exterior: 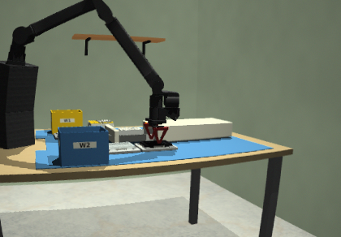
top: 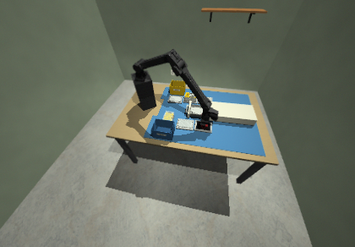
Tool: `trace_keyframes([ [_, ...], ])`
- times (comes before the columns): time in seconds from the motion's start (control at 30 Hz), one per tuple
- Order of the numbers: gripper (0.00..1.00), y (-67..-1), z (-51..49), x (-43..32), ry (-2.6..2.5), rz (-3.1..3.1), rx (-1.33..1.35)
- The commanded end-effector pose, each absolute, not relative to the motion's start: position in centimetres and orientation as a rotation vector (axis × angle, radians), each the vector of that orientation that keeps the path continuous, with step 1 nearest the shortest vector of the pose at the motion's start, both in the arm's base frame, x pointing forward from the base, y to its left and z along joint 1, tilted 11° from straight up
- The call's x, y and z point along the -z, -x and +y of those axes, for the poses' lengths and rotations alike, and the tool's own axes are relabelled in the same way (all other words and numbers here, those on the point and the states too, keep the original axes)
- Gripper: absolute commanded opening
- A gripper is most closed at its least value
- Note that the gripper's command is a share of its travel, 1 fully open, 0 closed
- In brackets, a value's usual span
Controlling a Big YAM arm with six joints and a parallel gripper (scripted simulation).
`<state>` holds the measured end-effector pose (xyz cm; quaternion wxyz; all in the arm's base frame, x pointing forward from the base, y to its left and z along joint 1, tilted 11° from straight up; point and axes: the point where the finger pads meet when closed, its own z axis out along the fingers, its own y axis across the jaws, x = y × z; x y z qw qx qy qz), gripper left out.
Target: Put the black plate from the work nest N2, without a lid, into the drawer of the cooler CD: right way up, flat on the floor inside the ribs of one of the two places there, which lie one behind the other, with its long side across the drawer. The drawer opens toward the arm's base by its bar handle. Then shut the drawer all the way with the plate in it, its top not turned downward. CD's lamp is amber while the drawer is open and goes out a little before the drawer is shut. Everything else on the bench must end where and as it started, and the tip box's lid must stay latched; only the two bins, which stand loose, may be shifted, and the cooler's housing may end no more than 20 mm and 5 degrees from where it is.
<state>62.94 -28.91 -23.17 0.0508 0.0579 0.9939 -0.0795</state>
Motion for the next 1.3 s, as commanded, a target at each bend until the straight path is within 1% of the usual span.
trace_keyframes([
  [0.0,1.00,-65.4,-30.8,20.1,-0.185,2.949,0.273],
  [0.07,1.00,-65.4,-30.8,20.1,-0.185,2.949,0.273],
  [0.1,1.00,-66.0,-30.9,18.8,-0.182,2.931,0.280],
  [0.2,1.00,-64.9,-29.7,20.9,-0.175,2.974,0.262],
  [0.33,1.00,-65.0,-30.7,22.2,-0.182,2.967,0.265],
  [0.63,1.00,-65.0,-30.9,23.1,-0.184,2.968,0.265],
  [0.67,1.00,-65.4,-31.1,22.0,-0.187,2.953,0.271],
  [0.83,1.00,-65.1,-31.0,23.9,-0.184,2.968,0.265],
  [1.2,1.00,-65.1,-30.1,22.9,-0.175,2.975,0.262],
  [1.23,0.00,-65.1,-30.1,22.9,-0.175,2.975,0.262],
  [1.27,0.00,-65.1,-30.1,22.9,-0.175,2.975,0.262],
])
